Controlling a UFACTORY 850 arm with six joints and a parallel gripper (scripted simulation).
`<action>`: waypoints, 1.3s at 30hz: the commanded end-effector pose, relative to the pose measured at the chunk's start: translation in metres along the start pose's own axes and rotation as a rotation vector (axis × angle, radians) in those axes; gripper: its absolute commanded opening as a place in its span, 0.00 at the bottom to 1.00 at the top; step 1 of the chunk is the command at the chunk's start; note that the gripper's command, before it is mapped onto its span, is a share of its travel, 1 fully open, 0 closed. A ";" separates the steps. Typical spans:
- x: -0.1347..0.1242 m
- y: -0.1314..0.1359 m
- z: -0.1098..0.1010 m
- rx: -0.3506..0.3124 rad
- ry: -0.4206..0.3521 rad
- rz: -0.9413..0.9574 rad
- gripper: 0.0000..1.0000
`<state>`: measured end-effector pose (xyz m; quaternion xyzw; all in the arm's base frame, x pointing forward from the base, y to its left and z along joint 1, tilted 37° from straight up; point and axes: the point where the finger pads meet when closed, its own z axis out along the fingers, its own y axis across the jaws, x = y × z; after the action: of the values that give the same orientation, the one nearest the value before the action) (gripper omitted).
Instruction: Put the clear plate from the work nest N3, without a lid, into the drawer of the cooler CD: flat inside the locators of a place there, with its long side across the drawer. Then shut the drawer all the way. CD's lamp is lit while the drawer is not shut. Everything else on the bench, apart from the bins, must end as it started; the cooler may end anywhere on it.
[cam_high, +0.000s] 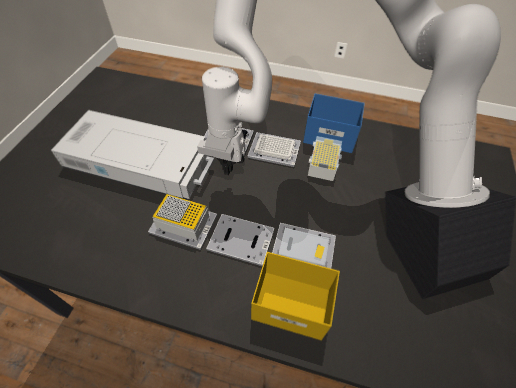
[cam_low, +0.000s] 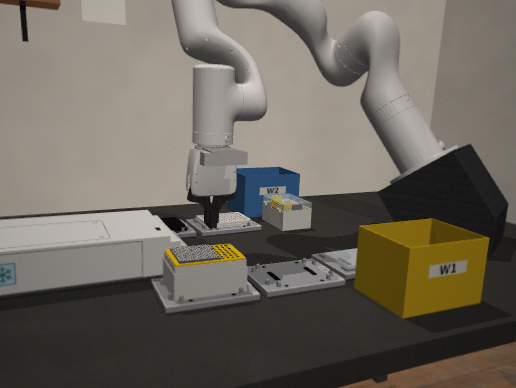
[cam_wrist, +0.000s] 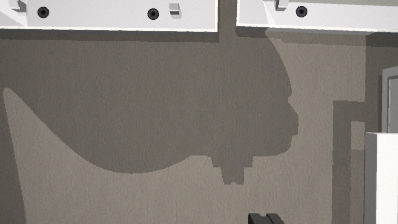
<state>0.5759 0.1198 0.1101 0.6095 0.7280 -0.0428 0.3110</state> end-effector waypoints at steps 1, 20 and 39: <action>0.000 0.001 -0.007 -0.001 0.000 0.000 0.00; 0.000 0.001 -0.035 -0.001 0.000 0.000 0.00; 0.000 0.001 -0.063 -0.001 0.000 0.000 0.00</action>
<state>0.5532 0.1448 0.1556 0.6095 0.7280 -0.0430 0.3110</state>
